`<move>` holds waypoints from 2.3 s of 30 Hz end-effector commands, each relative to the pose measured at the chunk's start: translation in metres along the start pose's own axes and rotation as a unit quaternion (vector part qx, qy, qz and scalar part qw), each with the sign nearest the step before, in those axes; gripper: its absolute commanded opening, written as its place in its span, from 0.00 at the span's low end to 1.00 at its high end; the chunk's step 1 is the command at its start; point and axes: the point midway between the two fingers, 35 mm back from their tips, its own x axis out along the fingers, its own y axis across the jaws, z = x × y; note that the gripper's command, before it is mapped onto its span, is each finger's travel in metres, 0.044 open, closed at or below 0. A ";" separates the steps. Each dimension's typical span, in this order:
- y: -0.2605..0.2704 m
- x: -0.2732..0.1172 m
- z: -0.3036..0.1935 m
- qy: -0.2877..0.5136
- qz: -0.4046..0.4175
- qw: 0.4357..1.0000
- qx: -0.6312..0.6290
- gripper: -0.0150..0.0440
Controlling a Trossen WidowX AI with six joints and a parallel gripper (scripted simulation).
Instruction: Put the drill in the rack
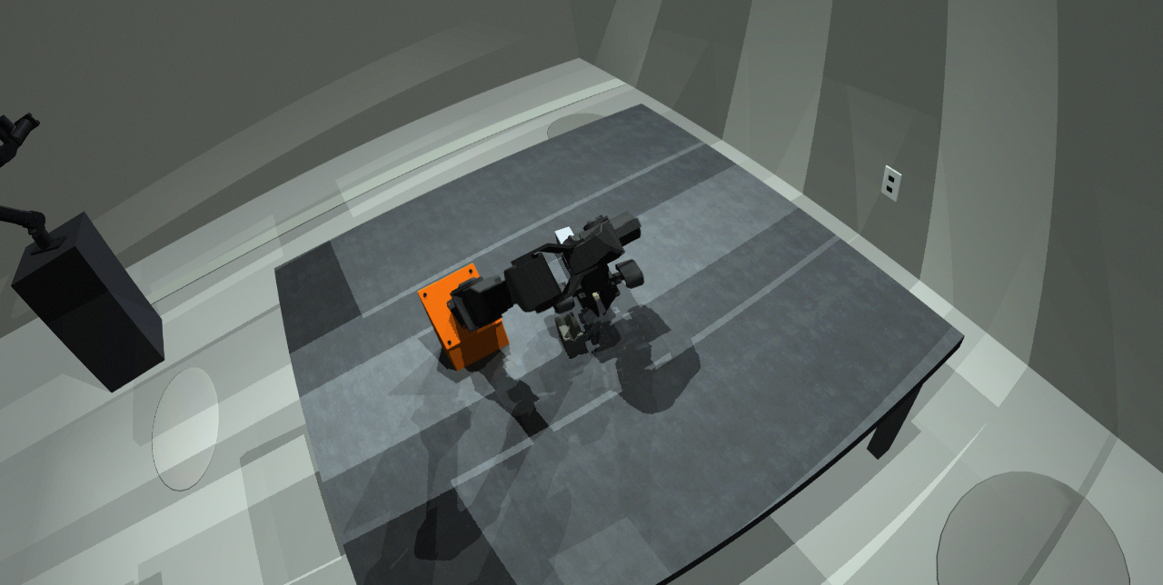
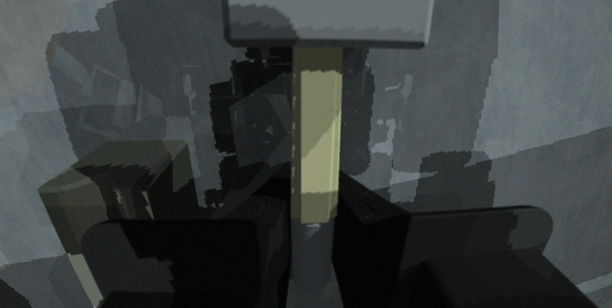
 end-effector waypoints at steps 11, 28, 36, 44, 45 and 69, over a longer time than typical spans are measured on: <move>0.000 -0.001 0.000 -0.003 -0.001 1.000 0.001 0.25; 0.000 -0.001 -0.027 -0.003 -0.001 1.000 0.001 0.25; 0.000 -0.001 -0.039 -0.002 -0.001 1.000 0.001 0.25; 0.000 -0.001 -0.052 -0.002 -0.001 1.000 0.001 0.25; -0.001 -0.001 -0.053 -0.002 -0.001 1.000 0.001 0.25; 0.002 -0.008 -0.067 -0.002 -0.001 1.000 0.001 0.25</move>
